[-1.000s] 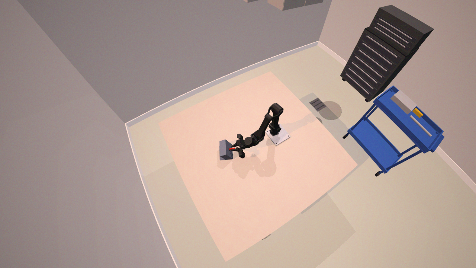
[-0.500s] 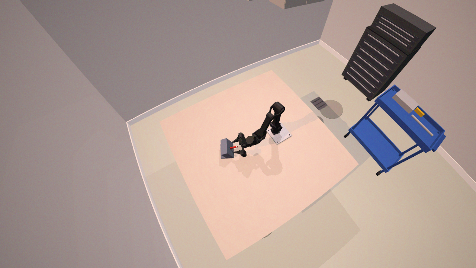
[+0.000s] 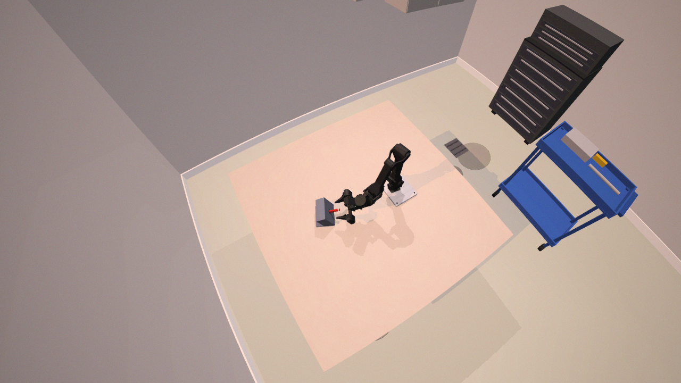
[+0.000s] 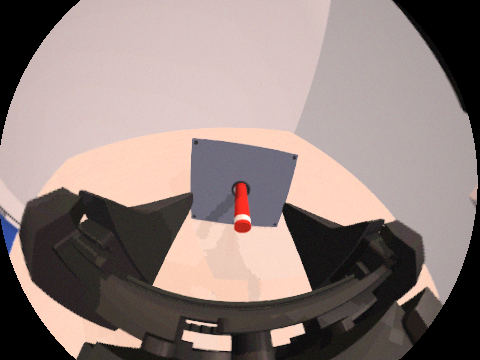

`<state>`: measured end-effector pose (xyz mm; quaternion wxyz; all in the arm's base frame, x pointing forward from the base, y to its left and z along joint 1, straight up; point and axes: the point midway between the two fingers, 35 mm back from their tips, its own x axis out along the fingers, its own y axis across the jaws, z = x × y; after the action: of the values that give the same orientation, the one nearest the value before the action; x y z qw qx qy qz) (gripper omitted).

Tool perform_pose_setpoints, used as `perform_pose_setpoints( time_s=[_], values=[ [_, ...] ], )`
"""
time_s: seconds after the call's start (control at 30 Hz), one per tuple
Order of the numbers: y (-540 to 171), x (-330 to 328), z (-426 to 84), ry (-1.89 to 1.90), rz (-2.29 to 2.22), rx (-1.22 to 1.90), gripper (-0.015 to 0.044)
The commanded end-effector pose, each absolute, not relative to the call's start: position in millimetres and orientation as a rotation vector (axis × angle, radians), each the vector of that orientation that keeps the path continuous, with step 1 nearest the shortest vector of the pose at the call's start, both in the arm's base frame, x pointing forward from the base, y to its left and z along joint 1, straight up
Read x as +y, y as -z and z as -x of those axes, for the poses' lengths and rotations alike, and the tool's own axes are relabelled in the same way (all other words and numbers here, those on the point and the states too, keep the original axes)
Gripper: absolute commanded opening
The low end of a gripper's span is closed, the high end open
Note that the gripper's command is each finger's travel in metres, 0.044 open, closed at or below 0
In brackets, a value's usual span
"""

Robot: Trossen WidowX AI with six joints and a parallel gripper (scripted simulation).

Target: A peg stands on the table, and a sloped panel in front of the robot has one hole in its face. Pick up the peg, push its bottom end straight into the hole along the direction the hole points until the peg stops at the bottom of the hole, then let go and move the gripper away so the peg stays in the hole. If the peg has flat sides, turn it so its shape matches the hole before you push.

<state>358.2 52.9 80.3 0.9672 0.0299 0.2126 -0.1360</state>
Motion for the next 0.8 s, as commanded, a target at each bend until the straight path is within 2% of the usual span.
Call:
perform_pose_setpoints(
  time_s=[0.0,0.77],
  values=[
    [-85,55,-354,0.275,-0.066,0.423,0.0440],
    [-96,64,-333,0.275,-0.066,0.429,0.0440]
  ],
)
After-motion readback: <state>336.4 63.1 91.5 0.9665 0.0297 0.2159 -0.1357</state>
